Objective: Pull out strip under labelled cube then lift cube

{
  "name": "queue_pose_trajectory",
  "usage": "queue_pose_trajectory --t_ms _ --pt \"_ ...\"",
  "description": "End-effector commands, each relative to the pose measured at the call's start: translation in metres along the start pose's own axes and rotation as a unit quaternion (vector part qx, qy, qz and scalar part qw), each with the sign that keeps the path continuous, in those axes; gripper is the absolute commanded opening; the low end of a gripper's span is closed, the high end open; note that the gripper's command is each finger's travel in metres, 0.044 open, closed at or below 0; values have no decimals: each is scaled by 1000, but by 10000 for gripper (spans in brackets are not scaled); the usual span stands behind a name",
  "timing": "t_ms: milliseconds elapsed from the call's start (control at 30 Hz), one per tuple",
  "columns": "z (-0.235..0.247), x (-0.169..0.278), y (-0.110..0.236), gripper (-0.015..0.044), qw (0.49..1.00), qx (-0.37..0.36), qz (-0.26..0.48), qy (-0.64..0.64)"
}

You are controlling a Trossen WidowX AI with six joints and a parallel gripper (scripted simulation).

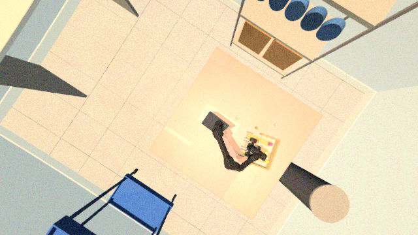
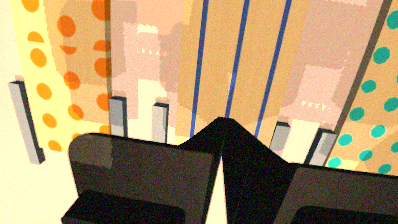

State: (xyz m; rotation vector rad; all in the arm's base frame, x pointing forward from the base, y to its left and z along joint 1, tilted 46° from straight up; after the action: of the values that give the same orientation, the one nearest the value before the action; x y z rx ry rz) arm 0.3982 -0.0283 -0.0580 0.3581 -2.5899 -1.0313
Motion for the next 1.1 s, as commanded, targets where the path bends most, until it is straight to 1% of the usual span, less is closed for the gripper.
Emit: queue_pose_trajectory --t_ms 0,1067 --pt "0 1 -5 0 1000 1 5 1" --pt "3 48 -6 0 1000 1 6 2"
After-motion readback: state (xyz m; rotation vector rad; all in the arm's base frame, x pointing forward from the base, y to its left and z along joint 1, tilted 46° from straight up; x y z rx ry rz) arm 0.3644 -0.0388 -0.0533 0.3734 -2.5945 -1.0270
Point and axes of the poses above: the point midway between the two fingers, 35 mm back from their tips, its own y axis back along the fingers, its own z axis across the jaws, x = y × z, the point moved 2 cm from there along y, back along the fingers, and after that the axes turned 2 degrees about y, right-handed, at the moved point
